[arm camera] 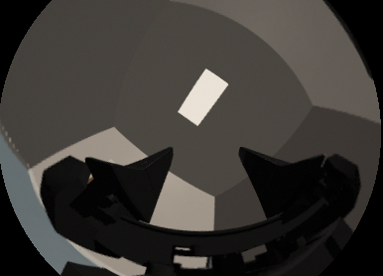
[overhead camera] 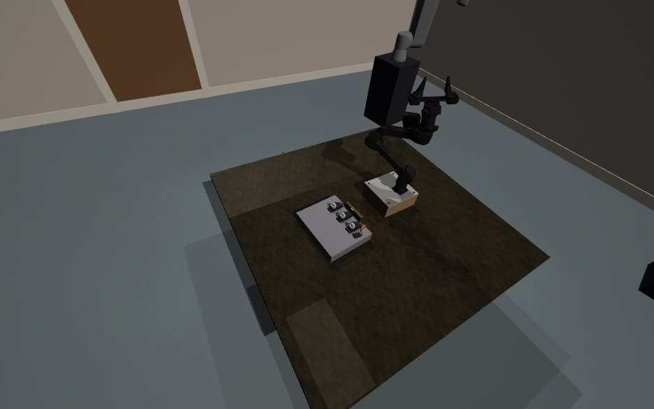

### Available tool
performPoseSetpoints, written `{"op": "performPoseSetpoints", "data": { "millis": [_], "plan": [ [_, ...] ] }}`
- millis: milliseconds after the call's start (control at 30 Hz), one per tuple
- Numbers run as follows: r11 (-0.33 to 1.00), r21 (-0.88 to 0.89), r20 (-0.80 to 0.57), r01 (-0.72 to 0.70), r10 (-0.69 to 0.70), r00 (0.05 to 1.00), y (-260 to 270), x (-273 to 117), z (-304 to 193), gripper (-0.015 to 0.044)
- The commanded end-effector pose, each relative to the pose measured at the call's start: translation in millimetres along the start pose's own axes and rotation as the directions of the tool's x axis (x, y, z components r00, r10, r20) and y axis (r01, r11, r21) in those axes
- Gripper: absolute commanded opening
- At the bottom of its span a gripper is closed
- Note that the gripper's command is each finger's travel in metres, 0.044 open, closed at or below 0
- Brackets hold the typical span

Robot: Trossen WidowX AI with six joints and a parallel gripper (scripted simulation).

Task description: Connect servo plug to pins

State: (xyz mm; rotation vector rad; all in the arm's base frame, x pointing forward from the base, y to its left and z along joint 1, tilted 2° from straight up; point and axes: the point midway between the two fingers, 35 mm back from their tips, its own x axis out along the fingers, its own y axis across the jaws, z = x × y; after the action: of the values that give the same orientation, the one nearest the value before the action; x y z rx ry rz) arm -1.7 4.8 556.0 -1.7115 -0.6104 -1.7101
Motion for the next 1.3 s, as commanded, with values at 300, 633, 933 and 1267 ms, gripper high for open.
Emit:
{"op": "performPoseSetpoints", "data": {
  "millis": [300,633,933,1267],
  "plan": [
    [0.996,-0.078,0.016,0.035,-0.033,0.999,-9,-1,6,0.0138],
    [0.963,-0.247,0.046,0.11,-0.102,0.994,-26,-4,18,0.0115],
    [0.845,-0.489,0.117,0.217,-0.183,0.976,-45,-9,40,0.0115],
    [0.623,-0.708,0.223,0.333,-0.25,0.942,-59,-18,73,0.0115]
  ]
}}
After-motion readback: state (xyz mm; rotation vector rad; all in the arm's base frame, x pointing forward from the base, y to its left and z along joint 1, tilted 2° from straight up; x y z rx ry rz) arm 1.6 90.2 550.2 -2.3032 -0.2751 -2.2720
